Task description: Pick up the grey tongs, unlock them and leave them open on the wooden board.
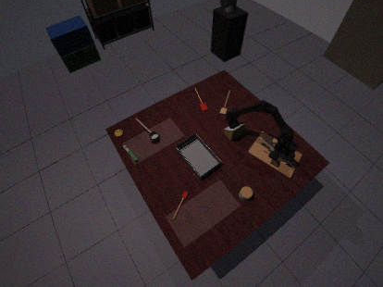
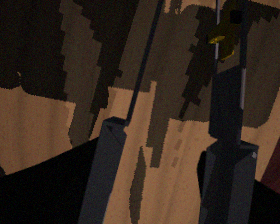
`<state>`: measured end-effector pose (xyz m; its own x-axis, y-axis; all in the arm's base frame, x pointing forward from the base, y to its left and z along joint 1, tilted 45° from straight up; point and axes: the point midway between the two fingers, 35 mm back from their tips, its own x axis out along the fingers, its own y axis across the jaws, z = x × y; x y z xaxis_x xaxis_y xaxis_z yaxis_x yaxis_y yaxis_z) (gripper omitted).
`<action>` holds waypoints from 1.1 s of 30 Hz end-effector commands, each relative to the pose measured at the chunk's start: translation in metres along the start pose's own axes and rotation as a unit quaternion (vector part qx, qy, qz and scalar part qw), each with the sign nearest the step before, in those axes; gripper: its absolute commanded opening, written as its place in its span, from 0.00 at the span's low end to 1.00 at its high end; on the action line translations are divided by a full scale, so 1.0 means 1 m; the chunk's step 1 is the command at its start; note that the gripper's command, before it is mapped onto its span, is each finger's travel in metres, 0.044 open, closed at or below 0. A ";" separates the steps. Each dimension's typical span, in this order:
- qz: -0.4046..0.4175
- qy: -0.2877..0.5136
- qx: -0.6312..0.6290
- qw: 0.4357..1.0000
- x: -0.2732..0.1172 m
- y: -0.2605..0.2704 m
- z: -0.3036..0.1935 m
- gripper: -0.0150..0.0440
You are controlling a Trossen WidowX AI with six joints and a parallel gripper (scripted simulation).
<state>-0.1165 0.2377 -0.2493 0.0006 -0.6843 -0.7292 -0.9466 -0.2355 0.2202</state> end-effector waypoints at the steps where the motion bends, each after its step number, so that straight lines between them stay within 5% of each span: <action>1: 0.000 0.000 0.000 1.000 0.000 0.000 0.000 0.80; 6: 0.000 0.000 0.000 1.000 0.000 0.000 0.000 1.00; 14: 0.000 0.000 0.001 1.000 -0.026 0.000 -0.021 1.00; 24: 0.001 0.003 0.003 1.000 -0.104 -0.001 -0.131 1.00; 33: 0.002 0.004 0.004 1.000 -0.111 -0.001 -0.149 1.00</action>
<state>-0.0705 0.2148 -0.0769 -0.0052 -0.6867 -0.7270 -0.9495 -0.2246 0.2190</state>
